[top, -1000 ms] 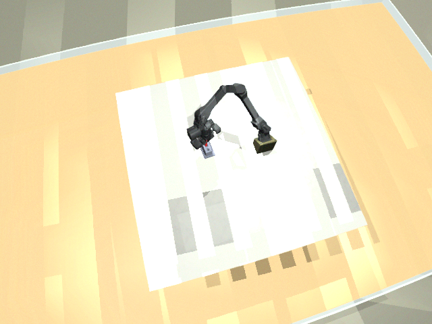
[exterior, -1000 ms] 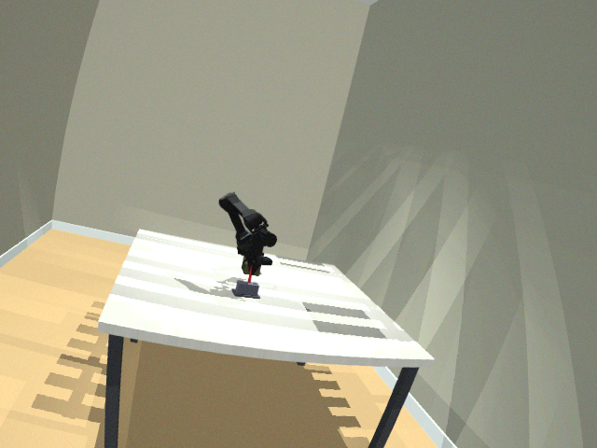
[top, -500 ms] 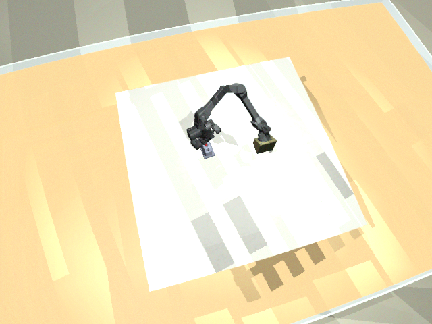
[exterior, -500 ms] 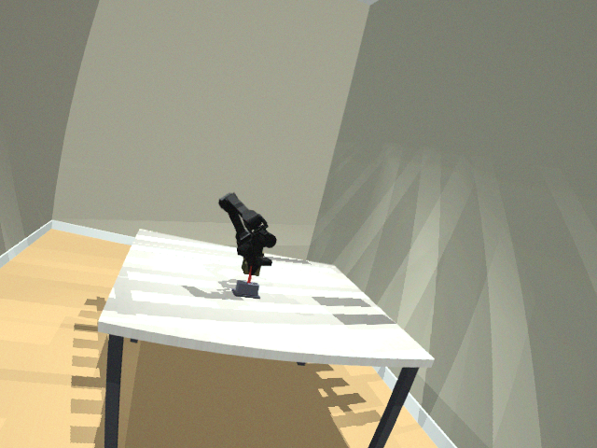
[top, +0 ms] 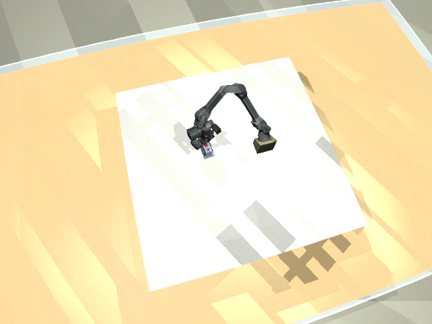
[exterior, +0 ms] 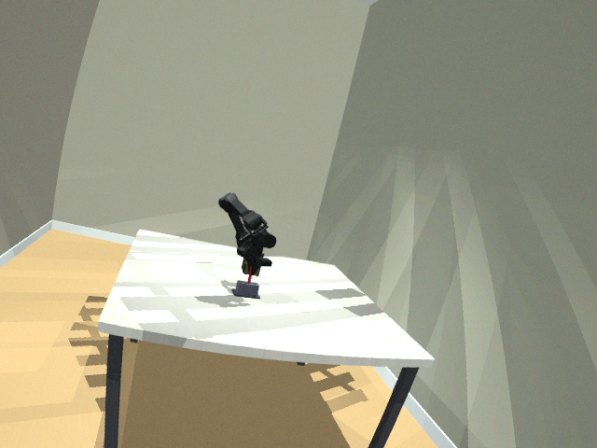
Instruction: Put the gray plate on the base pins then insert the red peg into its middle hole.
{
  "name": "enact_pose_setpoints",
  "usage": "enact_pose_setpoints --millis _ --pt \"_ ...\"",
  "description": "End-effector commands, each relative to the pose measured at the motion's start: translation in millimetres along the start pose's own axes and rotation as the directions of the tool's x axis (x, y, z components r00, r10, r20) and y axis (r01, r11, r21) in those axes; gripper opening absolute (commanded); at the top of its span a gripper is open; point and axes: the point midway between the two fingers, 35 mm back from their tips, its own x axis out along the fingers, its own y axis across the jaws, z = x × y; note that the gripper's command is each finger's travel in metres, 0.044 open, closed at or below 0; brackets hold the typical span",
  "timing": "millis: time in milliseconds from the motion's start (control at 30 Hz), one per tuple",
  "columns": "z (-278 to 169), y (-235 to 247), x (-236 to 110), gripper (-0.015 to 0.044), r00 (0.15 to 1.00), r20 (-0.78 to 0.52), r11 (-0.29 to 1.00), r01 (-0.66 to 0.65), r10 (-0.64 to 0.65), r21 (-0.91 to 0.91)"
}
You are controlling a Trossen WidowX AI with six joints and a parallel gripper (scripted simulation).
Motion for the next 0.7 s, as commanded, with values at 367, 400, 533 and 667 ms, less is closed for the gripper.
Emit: enact_pose_setpoints --millis 367,400,533,667 --pt "0.1 0.1 -0.2 0.015 1.0 0.0 1.0 0.0 0.0 0.0" --pt "0.1 0.1 -0.2 0.015 1.0 0.0 1.0 0.0 0.0 0.0" --pt "0.1 0.1 -0.2 0.015 1.0 0.0 1.0 0.0 0.0 0.0" --pt "0.1 0.1 -0.8 0.015 1.0 0.001 1.0 0.0 0.0 -0.001"
